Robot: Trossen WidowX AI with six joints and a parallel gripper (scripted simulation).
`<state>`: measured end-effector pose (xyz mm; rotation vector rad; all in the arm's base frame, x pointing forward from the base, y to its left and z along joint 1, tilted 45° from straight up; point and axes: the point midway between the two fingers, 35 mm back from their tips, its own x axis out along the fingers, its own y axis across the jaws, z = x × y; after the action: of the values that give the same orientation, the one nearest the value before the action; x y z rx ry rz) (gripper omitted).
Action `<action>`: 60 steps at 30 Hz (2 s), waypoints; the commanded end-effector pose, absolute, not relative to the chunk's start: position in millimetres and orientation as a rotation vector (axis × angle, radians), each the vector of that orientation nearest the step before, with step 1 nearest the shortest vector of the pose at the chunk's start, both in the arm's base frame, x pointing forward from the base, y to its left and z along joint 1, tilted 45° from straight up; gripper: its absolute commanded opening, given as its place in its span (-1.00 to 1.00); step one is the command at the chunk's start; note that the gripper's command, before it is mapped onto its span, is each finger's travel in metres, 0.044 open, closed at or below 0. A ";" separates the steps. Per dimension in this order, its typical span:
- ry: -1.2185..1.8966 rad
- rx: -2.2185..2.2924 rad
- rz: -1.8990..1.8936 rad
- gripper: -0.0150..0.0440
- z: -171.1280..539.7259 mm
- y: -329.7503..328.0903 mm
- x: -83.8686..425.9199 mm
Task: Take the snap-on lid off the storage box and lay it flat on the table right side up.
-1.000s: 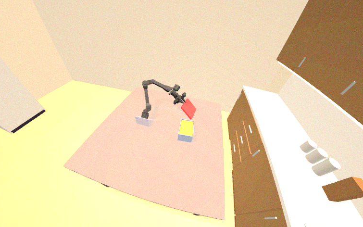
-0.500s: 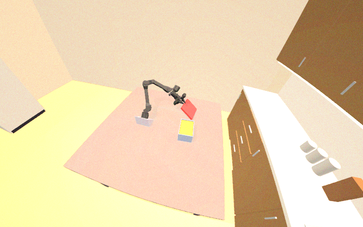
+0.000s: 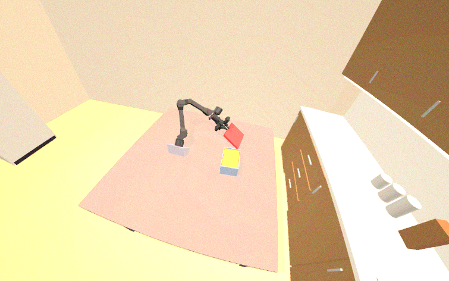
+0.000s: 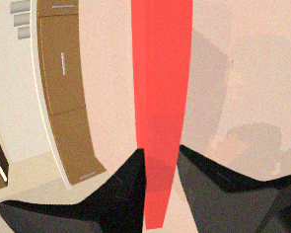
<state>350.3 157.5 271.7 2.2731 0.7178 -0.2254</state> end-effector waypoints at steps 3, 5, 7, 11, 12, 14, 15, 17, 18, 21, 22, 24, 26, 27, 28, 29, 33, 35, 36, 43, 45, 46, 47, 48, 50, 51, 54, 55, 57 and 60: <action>0.759 2.257 -0.246 -0.49 258.0 168.4 349.4; 0.759 2.257 -0.246 -0.49 256.9 169.5 349.5; 0.759 2.257 -0.246 -0.49 255.8 170.7 349.7; 0.759 2.257 -0.246 -0.49 253.6 172.9 349.9; 0.759 2.257 -0.246 -0.49 253.0 173.5 349.9; 0.759 2.257 -0.246 -0.49 251.9 174.6 350.0; 0.759 2.257 -0.246 -0.49 251.4 175.2 350.1; 0.759 2.257 -0.246 -0.49 250.3 176.4 350.2; 0.759 2.257 -0.246 -0.49 249.7 176.9 350.2; 0.759 2.258 -0.246 -0.49 248.0 178.6 350.4; 0.759 2.258 -0.246 -0.49 247.5 179.2 350.4; 0.759 2.258 -0.246 -0.49 246.4 180.3 350.5; 0.759 2.258 -0.246 -0.49 245.3 181.5 350.6; 0.759 2.258 -0.246 -0.49 244.7 182.0 350.7; 0.759 2.258 -0.246 -0.49 244.2 182.6 350.7; 0.759 2.258 -0.246 -0.49 243.6 183.2 350.8; 0.759 2.258 -0.246 -0.49 241.4 185.5 351.0; 0.760 2.258 -0.246 -0.49 240.3 186.6 351.1; 0.760 2.258 -0.246 -0.49 239.7 187.2 351.2; 0.760 2.258 -0.246 -0.49 235.9 191.2 351.5; 0.760 2.259 -0.246 -0.49 234.8 192.3 351.6; 0.760 2.259 -0.246 -0.49 234.2 192.9 351.7; 0.760 2.259 -0.246 -0.49 233.6 193.4 351.7; 0.760 2.259 -0.246 -0.49 233.1 194.0 351.8; 0.760 2.259 -0.246 -0.49 232.0 195.1 351.9; 0.760 2.259 -0.246 -0.49 231.4 195.7 351.9; 0.757 2.260 -0.242 -0.22 244.0 190.2 351.9; 0.760 2.259 -0.245 -0.14 244.4 190.2 351.9; 0.760 2.259 -0.245 0.04 244.4 190.2 351.9; 0.760 2.259 -0.245 0.31 244.4 190.2 351.9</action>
<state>351.2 190.7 242.4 2.2607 0.7598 -0.2477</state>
